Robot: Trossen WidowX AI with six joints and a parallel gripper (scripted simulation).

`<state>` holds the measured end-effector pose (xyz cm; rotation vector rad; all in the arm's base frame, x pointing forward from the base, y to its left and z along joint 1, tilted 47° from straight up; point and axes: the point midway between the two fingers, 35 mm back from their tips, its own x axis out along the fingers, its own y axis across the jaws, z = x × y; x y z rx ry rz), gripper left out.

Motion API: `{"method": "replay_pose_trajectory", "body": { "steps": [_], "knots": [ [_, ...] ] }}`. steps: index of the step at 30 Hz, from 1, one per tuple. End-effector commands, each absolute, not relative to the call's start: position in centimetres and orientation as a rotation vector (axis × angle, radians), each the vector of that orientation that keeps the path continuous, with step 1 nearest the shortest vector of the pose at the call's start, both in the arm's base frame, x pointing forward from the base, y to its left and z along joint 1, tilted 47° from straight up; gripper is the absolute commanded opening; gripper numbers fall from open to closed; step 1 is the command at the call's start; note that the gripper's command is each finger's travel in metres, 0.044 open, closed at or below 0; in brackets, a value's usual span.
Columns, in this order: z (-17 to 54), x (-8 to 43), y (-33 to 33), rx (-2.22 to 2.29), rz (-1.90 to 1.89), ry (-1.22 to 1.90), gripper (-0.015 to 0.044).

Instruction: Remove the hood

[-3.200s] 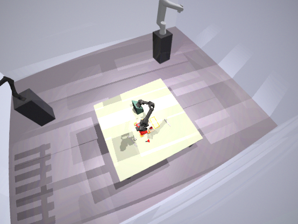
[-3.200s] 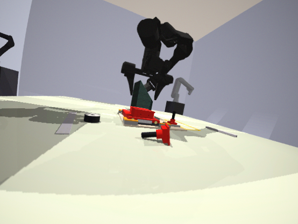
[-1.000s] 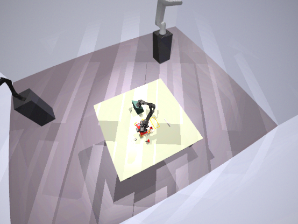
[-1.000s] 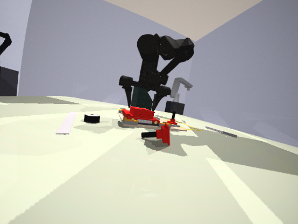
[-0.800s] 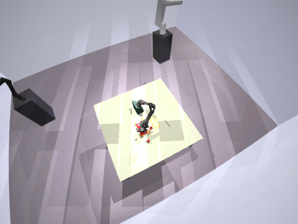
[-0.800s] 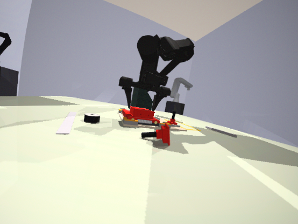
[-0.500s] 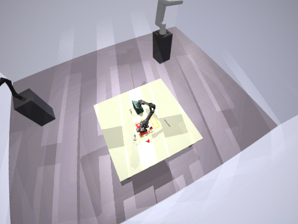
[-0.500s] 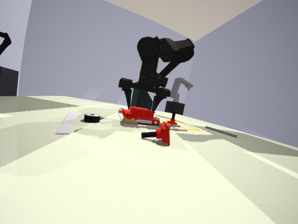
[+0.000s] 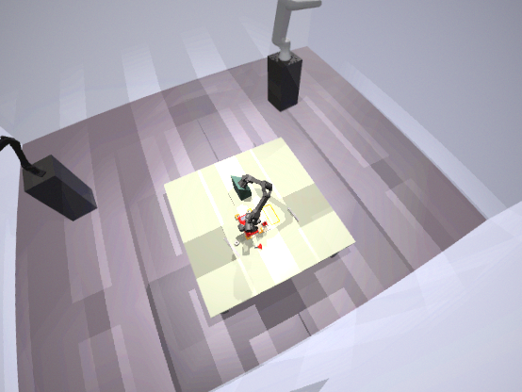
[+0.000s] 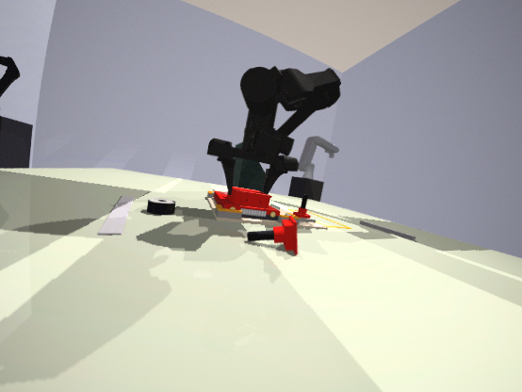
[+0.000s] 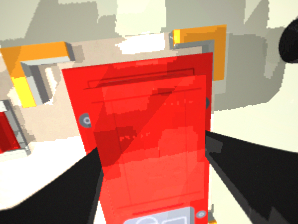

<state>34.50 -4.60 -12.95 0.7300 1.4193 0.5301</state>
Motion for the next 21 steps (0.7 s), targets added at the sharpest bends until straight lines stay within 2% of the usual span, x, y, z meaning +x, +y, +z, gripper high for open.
{"method": "replay_pose_trajectory", "body": {
  "steps": [1, 6, 16, 21],
  "knots": [
    [-12.94, 34.5, -4.63, 0.729, 0.53, 1.419, 0.0308],
    [-12.94, 34.5, -4.63, 0.729, 0.53, 1.419, 0.0275],
    [-12.62, 34.47, -4.99, 0.729, 0.53, 1.419, 0.0012],
    [-12.4, 34.45, -5.23, 0.729, 0.529, 1.419, 0.0]
  ]
}}
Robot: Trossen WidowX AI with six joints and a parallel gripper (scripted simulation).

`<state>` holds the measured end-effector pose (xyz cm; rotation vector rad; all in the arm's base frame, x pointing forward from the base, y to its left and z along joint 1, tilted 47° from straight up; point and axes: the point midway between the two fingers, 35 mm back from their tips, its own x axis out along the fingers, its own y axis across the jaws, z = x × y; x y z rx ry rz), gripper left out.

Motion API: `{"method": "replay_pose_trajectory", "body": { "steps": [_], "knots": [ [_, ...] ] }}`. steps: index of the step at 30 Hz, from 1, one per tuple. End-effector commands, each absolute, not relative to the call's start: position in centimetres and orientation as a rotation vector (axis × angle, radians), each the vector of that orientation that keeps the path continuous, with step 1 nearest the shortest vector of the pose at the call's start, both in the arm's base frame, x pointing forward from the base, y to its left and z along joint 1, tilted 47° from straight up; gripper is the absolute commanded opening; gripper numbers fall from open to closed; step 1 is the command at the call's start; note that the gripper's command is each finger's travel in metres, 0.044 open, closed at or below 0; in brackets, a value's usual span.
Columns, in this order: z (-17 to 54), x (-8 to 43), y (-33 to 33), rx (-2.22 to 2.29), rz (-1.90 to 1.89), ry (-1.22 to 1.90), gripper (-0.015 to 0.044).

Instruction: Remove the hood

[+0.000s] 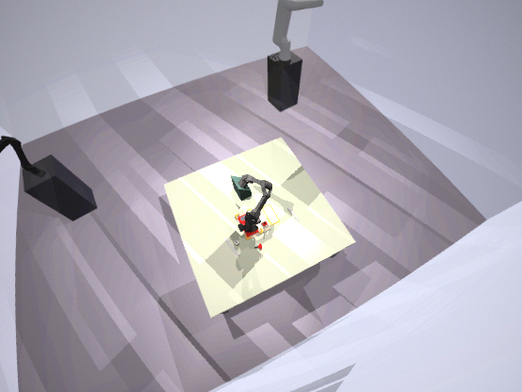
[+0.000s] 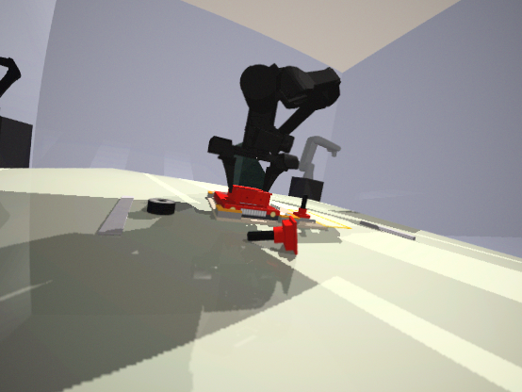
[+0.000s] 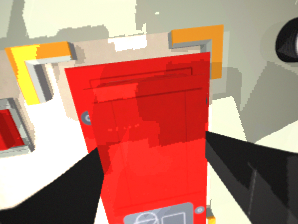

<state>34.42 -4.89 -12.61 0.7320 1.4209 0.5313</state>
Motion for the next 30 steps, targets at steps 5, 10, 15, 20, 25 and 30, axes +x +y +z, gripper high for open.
{"method": "replay_pose_trajectory", "body": {
  "steps": [5, 10, 15, 20, 25, 30],
  "knots": [
    [-12.2, 34.4, -5.5, 0.729, 0.529, 1.419, 0.0],
    [-12.0, 34.4, -5.7, 0.729, 0.529, 1.419, 0.0],
    [-11.7, 34.4, -5.9, 0.729, 0.529, 1.419, 0.0],
    [-11.5, 34.3, -6.2, 0.729, 0.529, 1.419, 0.0],
    [-11.3, 34.3, -6.4, 0.729, 0.529, 1.419, 0.0],
    [-11.1, 34.2, -6.6, 0.729, 0.529, 1.419, 0.0]
  ]
}}
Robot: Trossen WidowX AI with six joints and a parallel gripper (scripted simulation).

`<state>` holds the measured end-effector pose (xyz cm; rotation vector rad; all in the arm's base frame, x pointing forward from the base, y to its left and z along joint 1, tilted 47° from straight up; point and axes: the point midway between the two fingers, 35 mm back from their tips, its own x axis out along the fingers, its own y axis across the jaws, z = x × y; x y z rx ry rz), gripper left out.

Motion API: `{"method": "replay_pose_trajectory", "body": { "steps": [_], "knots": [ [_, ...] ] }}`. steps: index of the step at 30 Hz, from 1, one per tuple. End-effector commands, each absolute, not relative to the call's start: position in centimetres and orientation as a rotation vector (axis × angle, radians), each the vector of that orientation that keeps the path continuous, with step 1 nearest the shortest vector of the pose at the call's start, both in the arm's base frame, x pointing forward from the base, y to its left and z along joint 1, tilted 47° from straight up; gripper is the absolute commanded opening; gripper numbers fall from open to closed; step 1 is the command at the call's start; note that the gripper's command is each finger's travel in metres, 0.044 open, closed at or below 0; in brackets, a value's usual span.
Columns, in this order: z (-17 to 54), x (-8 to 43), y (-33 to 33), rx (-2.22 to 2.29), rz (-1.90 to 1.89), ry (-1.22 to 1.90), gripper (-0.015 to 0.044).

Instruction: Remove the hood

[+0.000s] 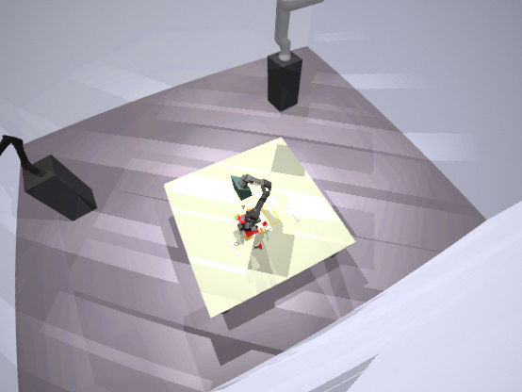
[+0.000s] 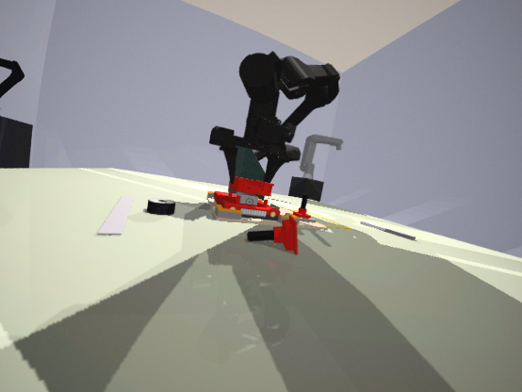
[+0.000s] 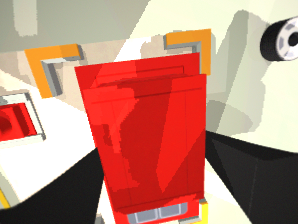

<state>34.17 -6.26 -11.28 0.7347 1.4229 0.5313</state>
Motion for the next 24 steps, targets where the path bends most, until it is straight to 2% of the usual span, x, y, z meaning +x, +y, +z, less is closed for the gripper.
{"method": "replay_pose_trajectory", "body": {
  "steps": [1, 12, 24],
  "knots": [
    [-11.0, 34.2, -6.7, 0.729, 0.529, 1.419, 0.0],
    [-8.0, 33.8, -10.0, 0.728, 0.527, 1.42, 0.0],
    [-5.6, 34.5, -7.2, 0.732, 0.517, 1.425, 0.0]
  ]
}}
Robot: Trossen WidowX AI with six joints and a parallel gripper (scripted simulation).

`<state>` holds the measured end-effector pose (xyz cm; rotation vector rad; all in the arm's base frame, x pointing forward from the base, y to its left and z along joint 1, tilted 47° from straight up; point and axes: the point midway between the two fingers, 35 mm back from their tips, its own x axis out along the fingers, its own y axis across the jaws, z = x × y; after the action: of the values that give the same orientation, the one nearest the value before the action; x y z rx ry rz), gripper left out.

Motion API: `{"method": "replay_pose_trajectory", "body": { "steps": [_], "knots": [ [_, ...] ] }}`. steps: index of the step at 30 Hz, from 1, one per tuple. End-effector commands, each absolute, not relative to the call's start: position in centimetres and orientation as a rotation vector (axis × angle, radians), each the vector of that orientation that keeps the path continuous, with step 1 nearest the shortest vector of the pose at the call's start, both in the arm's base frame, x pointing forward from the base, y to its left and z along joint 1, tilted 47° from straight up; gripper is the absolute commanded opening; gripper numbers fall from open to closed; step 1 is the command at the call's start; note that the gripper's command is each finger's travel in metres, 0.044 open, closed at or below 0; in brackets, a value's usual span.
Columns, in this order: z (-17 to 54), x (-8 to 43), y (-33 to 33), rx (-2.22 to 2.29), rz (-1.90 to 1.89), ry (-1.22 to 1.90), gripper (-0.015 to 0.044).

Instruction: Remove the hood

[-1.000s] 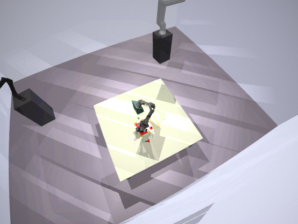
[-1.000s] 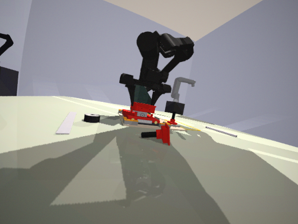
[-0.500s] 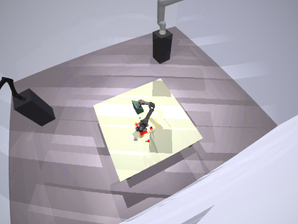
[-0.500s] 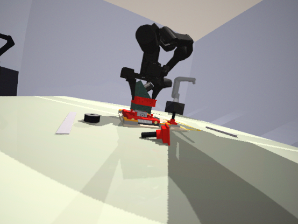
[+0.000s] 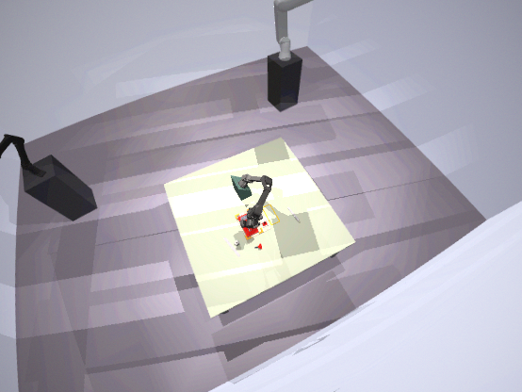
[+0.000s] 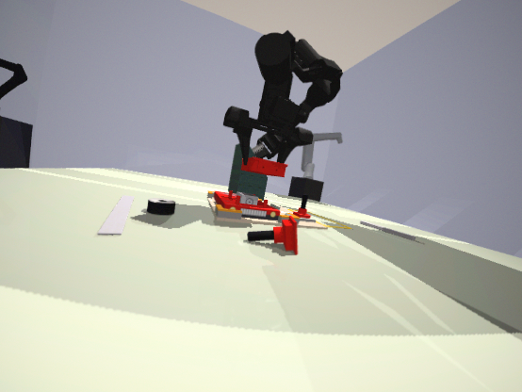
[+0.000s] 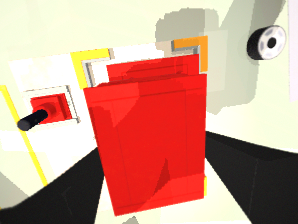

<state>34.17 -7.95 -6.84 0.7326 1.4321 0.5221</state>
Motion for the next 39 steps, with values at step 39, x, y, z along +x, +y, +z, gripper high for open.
{"method": "replay_pose_trajectory", "body": {
  "steps": [39],
  "knots": [
    [6.5, 32.7, 3.9, 0.734, 0.526, 1.422, 0.0]
  ]
}}
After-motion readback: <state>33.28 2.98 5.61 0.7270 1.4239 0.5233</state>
